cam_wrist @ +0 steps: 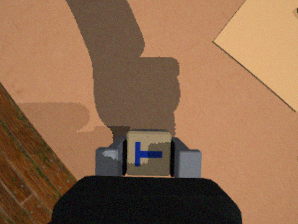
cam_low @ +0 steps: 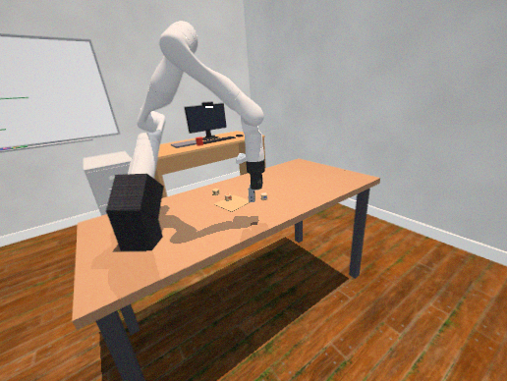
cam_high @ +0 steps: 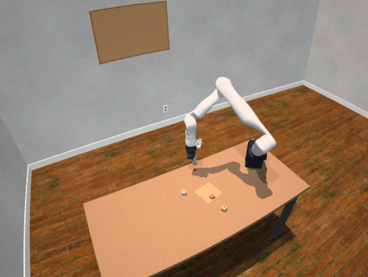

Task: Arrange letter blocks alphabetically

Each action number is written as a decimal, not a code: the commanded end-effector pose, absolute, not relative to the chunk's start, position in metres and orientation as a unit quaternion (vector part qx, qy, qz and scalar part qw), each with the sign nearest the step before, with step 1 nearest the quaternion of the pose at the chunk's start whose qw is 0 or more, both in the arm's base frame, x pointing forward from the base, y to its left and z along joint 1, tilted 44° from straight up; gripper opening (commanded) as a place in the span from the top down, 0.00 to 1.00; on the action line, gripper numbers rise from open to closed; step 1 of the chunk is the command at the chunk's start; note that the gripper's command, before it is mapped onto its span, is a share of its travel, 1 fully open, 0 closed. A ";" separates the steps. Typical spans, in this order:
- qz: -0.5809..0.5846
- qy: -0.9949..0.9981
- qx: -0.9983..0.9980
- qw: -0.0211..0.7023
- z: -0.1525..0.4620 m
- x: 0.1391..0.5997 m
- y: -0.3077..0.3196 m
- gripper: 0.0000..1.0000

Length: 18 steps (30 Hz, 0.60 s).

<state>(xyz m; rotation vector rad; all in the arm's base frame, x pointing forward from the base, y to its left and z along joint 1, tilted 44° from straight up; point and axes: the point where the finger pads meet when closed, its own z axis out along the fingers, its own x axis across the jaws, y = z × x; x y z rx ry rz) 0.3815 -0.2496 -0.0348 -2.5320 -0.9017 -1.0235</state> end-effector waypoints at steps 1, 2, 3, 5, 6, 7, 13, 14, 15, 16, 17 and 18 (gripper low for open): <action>-0.353 -0.313 -0.872 0.130 -0.033 0.379 -0.252 0.43; -0.353 -0.313 -0.872 0.130 -0.033 0.379 -0.252 0.43; -0.353 -0.313 -0.872 0.130 -0.033 0.379 -0.252 0.43; -0.353 -0.315 -0.871 0.130 -0.033 0.379 -0.251 0.43; -0.353 -0.315 -0.871 0.130 -0.033 0.379 -0.251 0.43; -0.353 -0.315 -0.871 0.130 -0.033 0.379 -0.251 0.43; -0.357 -0.356 -0.856 0.116 -0.028 0.380 -0.243 0.43; -0.358 -0.367 -0.851 0.112 -0.027 0.380 -0.240 0.43; -0.359 -0.381 -0.845 0.108 -0.025 0.381 -0.237 0.43; -0.360 -0.397 -0.838 0.102 -0.023 0.382 -0.233 0.43; -0.361 -0.413 -0.830 0.096 -0.021 0.383 -0.229 0.43; -0.362 -0.431 -0.821 0.089 -0.018 0.383 -0.225 0.43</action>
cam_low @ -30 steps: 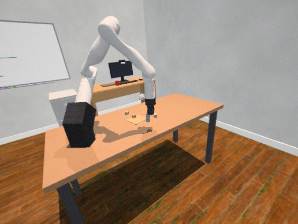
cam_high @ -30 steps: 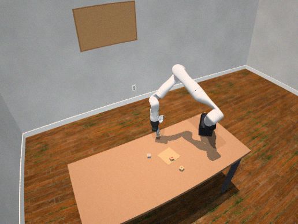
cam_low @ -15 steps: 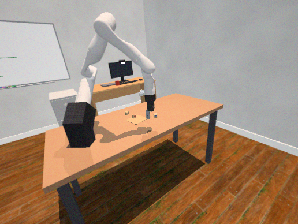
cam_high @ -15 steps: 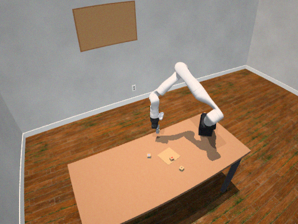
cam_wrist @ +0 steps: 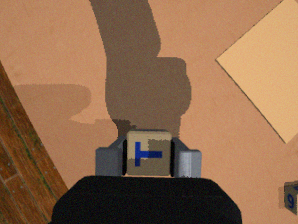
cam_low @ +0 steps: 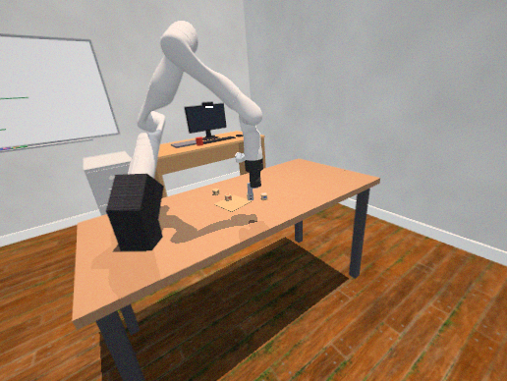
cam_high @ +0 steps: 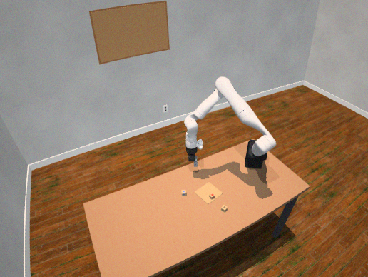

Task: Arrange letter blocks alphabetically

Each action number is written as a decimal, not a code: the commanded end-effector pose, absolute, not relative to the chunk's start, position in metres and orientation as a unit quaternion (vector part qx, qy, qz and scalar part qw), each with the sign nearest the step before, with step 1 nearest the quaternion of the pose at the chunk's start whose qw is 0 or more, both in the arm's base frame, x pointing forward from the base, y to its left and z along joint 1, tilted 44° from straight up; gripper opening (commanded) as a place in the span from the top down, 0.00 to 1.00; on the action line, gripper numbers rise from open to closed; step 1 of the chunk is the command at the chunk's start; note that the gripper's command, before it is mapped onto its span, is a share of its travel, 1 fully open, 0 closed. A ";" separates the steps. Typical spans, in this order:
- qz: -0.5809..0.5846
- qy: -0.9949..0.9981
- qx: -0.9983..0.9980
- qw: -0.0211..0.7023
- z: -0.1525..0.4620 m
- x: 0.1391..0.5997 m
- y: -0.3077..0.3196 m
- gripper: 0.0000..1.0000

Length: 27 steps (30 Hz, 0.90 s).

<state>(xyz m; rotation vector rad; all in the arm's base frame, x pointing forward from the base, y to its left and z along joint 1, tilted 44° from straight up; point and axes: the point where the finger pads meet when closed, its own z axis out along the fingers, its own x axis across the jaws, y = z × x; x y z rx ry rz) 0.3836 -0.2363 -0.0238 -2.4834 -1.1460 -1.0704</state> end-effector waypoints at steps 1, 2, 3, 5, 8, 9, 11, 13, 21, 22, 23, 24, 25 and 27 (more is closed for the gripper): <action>-0.363 -0.448 -0.813 0.082 -0.016 0.384 -0.222 0.43; -0.364 -0.464 -0.804 0.076 -0.014 0.384 -0.219 0.43; -0.364 -0.480 -0.795 0.069 -0.012 0.384 -0.215 0.43; -0.365 -0.495 -0.786 0.062 -0.009 0.385 -0.213 0.43; -0.366 -0.538 -0.758 0.043 -0.004 0.386 -0.203 0.43; -0.366 -0.551 -0.749 0.037 -0.002 0.386 -0.200 0.43; -0.366 -0.580 -0.728 0.023 0.003 0.386 -0.194 0.43; -0.365 -0.608 -0.705 0.009 0.007 0.387 -0.189 0.43; -0.360 -0.708 -0.606 -0.046 0.024 0.389 -0.165 0.43; -0.360 -0.708 -0.606 -0.046 0.024 0.389 -0.165 0.43; -0.360 -0.708 -0.606 -0.046 0.024 0.389 -0.165 0.43; -0.357 -0.731 -0.578 -0.061 0.028 0.389 -0.159 0.43; -0.356 -0.742 -0.565 -0.067 0.030 0.389 -0.156 0.43; -0.353 -0.762 -0.537 -0.081 0.034 0.390 -0.150 0.43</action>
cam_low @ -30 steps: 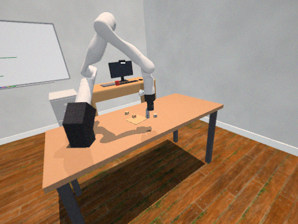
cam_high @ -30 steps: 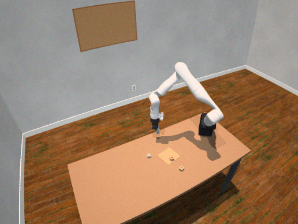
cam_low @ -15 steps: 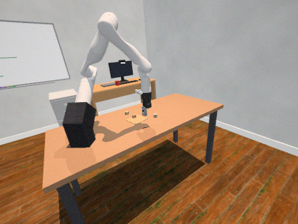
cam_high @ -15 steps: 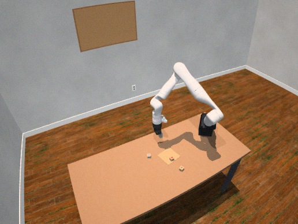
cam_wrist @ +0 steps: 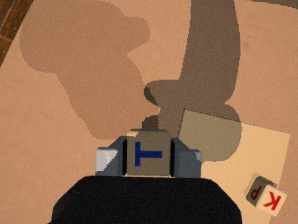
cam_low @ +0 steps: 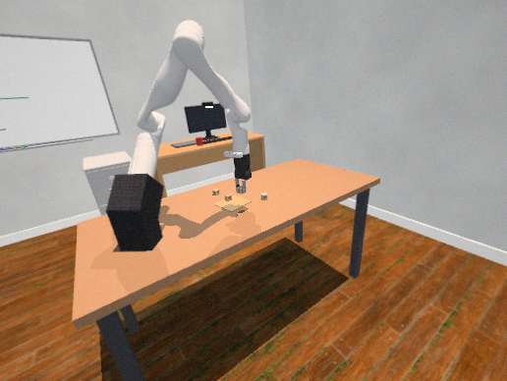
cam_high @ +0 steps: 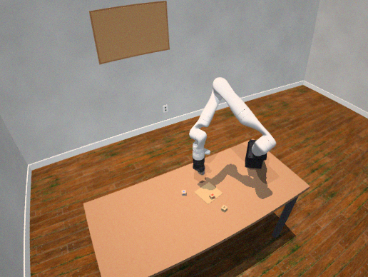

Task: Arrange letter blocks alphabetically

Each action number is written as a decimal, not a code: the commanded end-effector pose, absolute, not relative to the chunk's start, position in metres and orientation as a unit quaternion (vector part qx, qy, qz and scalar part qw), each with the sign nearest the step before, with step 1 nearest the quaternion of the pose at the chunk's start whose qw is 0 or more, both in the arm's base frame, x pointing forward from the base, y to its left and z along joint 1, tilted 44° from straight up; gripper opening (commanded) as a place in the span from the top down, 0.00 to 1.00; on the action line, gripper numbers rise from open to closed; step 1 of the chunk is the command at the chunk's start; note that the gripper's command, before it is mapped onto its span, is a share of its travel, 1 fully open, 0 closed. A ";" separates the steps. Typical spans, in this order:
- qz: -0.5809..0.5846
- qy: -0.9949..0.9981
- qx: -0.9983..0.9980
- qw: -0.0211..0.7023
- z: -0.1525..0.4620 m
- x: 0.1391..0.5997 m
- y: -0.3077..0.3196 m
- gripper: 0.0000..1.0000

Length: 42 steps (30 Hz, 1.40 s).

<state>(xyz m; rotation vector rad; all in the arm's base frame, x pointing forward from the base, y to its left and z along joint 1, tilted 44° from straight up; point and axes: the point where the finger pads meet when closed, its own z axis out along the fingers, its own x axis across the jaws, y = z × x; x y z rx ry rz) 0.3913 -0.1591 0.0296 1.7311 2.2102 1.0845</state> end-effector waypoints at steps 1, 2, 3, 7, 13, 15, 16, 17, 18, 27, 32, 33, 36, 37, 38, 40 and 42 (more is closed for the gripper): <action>0.351 0.772 0.522 0.088 0.036 0.390 -0.148 0.43; 0.349 0.782 0.507 0.095 0.038 0.390 -0.145 0.43; 0.347 0.792 0.493 0.102 0.040 0.390 -0.142 0.43; 0.339 0.826 0.432 0.130 0.049 0.391 -0.130 0.43; 0.330 0.855 0.368 0.159 0.058 0.392 -0.118 0.43; 0.322 0.873 0.320 0.180 0.065 0.392 -0.109 0.43; 0.319 0.878 0.304 0.186 0.067 0.392 -0.106 0.43; 0.316 0.883 0.287 0.193 0.069 0.392 -0.103 0.43; 0.313 0.888 0.270 0.200 0.072 0.393 -0.100 0.43; 0.280 0.917 0.125 0.255 0.090 0.390 -0.074 0.43; 0.273 0.920 0.102 0.261 0.091 0.388 -0.070 0.43; 0.271 0.921 0.096 0.263 0.091 0.388 -0.069 0.43; 0.270 0.922 0.086 0.265 0.093 0.387 -0.067 0.43; 0.269 0.922 0.085 0.266 0.093 0.387 -0.067 0.43; 0.269 0.922 0.085 0.266 0.093 0.387 -0.067 0.43; 0.269 0.922 0.085 0.266 0.093 0.387 -0.067 0.43; 0.269 0.922 0.086 0.266 0.093 0.387 -0.068 0.43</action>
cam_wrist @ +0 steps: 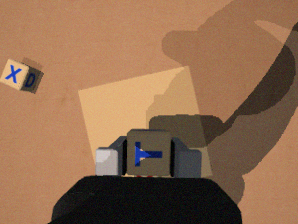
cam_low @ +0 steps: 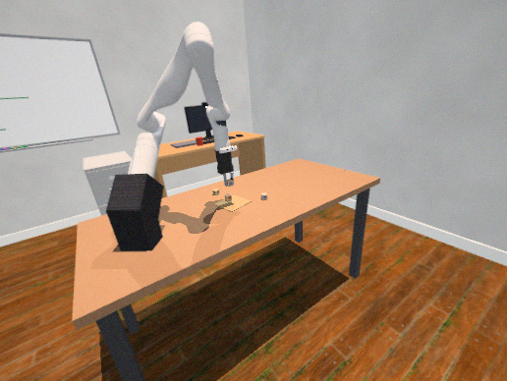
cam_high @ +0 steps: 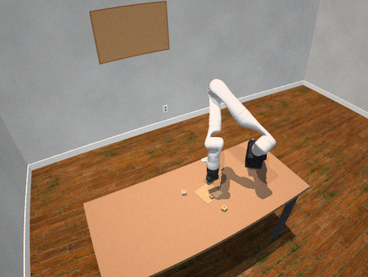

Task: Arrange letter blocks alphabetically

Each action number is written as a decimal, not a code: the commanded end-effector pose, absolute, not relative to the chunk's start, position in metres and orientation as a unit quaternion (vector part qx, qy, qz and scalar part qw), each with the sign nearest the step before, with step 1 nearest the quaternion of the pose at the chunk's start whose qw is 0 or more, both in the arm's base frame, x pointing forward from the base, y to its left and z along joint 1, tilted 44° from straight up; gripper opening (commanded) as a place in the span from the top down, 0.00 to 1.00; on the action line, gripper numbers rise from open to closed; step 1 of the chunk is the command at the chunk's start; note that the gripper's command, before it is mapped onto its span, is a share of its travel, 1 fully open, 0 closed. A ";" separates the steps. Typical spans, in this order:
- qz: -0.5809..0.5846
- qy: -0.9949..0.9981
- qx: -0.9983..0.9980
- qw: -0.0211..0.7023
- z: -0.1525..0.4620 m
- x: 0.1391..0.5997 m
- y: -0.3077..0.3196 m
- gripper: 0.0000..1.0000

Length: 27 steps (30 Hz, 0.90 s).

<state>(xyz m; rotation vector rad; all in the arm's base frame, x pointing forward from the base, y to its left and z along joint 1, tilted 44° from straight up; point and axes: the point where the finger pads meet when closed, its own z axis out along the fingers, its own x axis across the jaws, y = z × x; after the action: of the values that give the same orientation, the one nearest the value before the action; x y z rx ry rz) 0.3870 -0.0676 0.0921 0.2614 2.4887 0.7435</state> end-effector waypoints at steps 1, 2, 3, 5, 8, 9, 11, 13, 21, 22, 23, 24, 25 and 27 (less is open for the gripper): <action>0.269 0.922 0.086 0.266 0.093 0.387 -0.068 0.43; 0.269 0.922 0.086 0.266 0.093 0.387 -0.068 0.43; 0.269 0.922 0.086 0.266 0.093 0.387 -0.068 0.43; 0.269 0.922 0.086 0.266 0.093 0.387 -0.068 0.43; 0.269 0.922 0.086 0.266 0.093 0.387 -0.068 0.43; 0.269 0.922 0.086 0.266 0.093 0.387 -0.068 0.43; 0.269 0.922 0.085 0.267 0.093 0.388 -0.068 0.43; 0.268 0.922 0.084 0.267 0.092 0.388 -0.067 0.43; 0.270 0.921 0.091 0.265 0.085 0.393 -0.062 0.43; 0.270 0.921 0.091 0.265 0.085 0.393 -0.062 0.43; 0.271 0.921 0.091 0.265 0.083 0.394 -0.061 0.43; 0.272 0.921 0.091 0.265 0.081 0.396 -0.059 0.43; 0.272 0.921 0.091 0.265 0.079 0.397 -0.058 0.43; 0.273 0.920 0.092 0.265 0.074 0.401 -0.055 0.43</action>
<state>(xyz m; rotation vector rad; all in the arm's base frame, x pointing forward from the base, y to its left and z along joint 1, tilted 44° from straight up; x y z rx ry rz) 0.3977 -0.0646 0.0787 0.2478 2.4898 0.7177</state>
